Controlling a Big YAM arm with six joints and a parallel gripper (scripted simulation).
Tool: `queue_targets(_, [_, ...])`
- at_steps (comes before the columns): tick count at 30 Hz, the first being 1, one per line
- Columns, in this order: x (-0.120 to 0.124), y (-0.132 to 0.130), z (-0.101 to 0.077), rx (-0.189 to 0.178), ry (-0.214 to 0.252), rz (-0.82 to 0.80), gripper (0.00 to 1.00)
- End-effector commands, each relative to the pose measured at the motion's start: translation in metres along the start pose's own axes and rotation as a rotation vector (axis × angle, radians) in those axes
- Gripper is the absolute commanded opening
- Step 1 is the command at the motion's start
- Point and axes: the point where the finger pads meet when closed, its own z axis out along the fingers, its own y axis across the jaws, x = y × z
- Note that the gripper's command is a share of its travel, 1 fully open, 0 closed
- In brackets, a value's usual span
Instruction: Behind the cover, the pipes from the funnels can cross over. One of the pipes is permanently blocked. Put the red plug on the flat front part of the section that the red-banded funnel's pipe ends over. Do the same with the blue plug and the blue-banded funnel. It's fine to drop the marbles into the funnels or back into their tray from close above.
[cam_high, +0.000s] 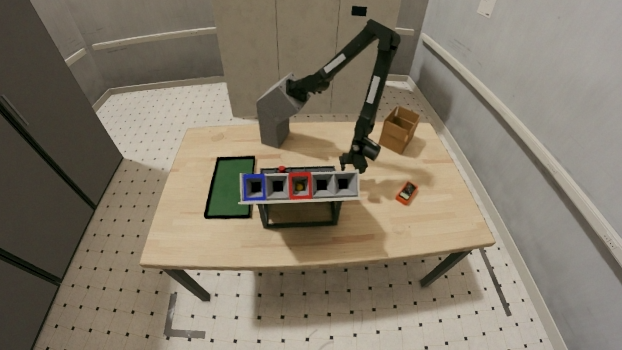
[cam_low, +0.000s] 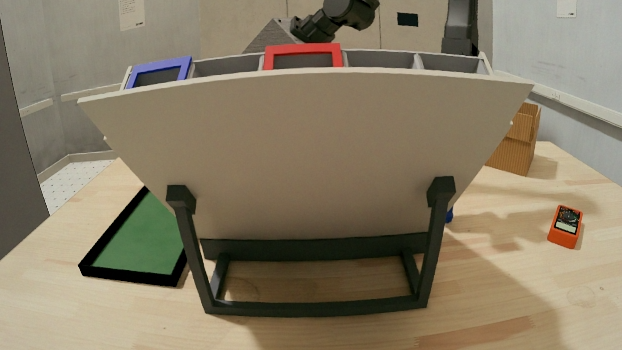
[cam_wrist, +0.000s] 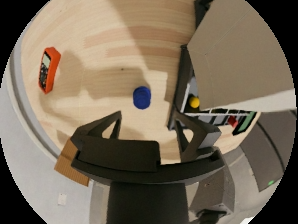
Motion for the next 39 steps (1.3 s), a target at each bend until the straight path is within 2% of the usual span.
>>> queue_targets(1, [-0.01, 0.013, 0.02, -0.026, -0.024, 0.007, 0.87])
queue_targets(20, [-0.009, 0.013, 0.02, -0.007, -0.012, -0.002, 0.87])
queue_targets(35, [-0.009, 0.014, 0.045, -0.009, -0.018, -0.003, 0.87])
queue_targets(39, [-0.009, 0.014, 0.045, -0.014, -0.017, 0.003, 0.87])
